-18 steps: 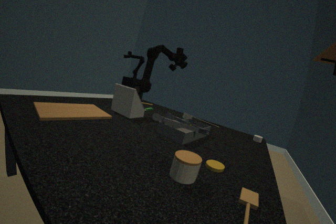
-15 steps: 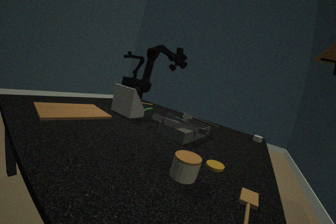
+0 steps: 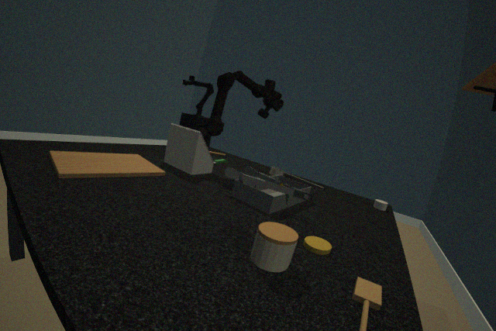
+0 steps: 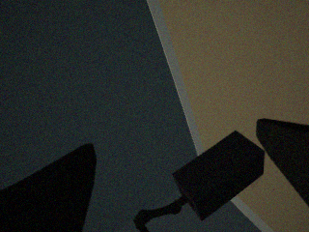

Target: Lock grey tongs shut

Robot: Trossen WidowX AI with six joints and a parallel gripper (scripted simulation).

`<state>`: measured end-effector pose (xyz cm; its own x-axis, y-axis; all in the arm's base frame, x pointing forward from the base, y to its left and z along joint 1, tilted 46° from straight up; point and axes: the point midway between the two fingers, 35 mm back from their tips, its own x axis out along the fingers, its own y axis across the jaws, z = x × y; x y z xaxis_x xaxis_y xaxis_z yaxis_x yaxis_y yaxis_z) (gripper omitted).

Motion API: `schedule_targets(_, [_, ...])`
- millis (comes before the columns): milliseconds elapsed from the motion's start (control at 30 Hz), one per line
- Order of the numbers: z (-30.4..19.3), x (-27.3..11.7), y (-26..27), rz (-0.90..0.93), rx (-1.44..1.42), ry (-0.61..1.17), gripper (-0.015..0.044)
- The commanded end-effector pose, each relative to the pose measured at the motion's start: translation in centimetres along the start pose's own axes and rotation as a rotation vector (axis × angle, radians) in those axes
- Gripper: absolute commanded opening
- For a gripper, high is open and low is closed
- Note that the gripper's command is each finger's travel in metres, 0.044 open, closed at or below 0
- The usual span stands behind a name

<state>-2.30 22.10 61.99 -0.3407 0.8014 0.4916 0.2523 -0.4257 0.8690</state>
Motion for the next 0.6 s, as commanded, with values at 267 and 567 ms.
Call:
schedule_targets(267, [11.5, 0.2, -6.7, -0.22, -0.149, -0.262, 0.044])
schedule_targets(567, [19.9, -3.0, -10.2, -0.392, -0.236, -0.447, 0.044])
